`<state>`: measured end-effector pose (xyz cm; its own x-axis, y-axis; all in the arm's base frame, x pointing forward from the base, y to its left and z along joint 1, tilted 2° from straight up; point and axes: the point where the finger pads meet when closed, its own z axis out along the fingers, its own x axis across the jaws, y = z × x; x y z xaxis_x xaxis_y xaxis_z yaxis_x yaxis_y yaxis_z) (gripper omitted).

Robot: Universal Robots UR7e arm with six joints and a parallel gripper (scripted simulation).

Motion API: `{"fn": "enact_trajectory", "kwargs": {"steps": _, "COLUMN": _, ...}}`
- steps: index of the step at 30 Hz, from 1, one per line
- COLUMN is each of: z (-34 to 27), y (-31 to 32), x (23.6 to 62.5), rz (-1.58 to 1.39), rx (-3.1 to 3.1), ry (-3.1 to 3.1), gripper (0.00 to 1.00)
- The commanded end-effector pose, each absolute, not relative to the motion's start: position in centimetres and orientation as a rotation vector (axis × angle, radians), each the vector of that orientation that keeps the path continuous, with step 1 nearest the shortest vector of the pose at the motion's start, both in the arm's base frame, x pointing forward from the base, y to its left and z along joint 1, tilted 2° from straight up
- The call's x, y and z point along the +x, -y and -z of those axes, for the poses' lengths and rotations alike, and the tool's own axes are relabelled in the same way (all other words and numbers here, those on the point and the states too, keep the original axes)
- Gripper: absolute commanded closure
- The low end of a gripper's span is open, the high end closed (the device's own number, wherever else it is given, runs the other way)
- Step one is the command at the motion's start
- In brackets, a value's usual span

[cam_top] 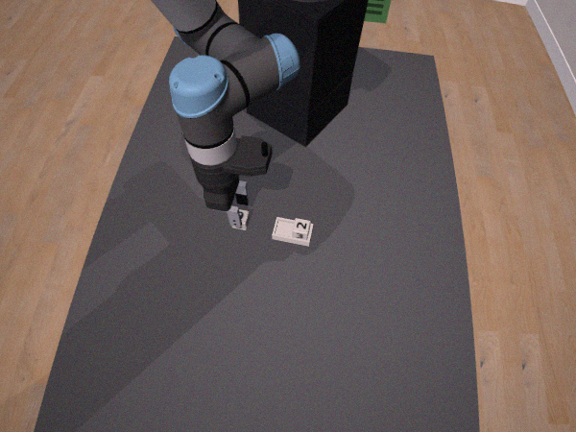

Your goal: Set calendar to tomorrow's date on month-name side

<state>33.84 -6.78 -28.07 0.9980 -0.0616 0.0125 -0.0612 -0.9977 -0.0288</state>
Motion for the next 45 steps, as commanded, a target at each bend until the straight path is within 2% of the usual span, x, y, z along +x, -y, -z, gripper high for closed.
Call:
{"fn": "enact_trajectory", "kwargs": {"steps": 1, "z": 28.0, "y": 6.8, "x": 33.9, "rz": 0.022, "rx": -3.112, "ry": -0.096, "gripper": 0.13}}
{"fn": "enact_trajectory", "kwargs": {"steps": 45, "z": 30.8, "y": 6.7, "x": 33.9, "rz": 0.022, "rx": -3.112, "ry": -0.096, "gripper": 0.13}}
